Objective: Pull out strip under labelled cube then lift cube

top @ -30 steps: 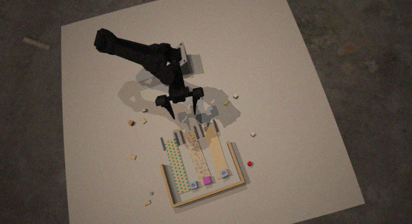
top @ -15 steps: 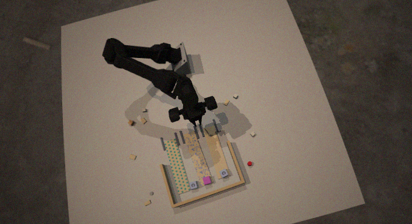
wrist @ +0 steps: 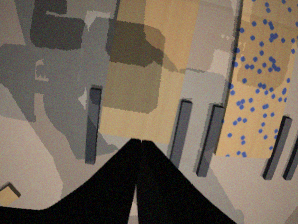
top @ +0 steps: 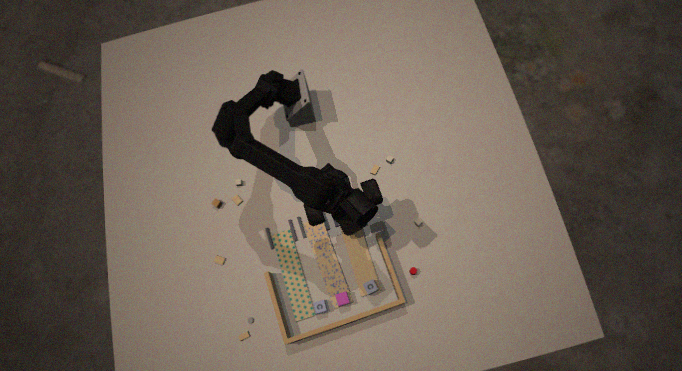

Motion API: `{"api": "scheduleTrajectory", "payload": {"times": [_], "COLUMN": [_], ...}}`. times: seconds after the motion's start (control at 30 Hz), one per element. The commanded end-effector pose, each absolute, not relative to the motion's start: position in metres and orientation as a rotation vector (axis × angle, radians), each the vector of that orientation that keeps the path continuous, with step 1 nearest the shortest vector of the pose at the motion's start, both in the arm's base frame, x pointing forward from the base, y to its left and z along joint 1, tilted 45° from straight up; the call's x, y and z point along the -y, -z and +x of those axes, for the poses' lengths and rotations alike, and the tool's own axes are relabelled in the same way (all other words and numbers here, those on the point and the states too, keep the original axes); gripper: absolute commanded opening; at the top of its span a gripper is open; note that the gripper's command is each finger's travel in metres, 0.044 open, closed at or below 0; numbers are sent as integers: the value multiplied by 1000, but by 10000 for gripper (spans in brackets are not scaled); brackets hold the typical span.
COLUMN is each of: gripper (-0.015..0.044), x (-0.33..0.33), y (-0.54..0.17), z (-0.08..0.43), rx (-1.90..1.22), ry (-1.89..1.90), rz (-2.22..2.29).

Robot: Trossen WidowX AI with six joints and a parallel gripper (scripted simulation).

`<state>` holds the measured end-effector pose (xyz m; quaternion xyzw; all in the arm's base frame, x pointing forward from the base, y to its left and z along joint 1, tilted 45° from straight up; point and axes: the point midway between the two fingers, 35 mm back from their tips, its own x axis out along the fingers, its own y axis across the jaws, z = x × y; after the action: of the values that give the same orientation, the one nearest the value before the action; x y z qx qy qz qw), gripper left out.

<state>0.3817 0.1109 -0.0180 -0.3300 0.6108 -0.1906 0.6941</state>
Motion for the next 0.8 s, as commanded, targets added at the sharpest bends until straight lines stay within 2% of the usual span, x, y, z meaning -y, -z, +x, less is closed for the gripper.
{"api": "scheduleTrajectory", "payload": {"times": [0.0, 0.77], "gripper": [0, 0], "x": [-103, -83], "y": [29, 50], "z": [381, 385], "rx": [-1460, -1459], "ry": [493, 493], "rz": [-712, -712]}}
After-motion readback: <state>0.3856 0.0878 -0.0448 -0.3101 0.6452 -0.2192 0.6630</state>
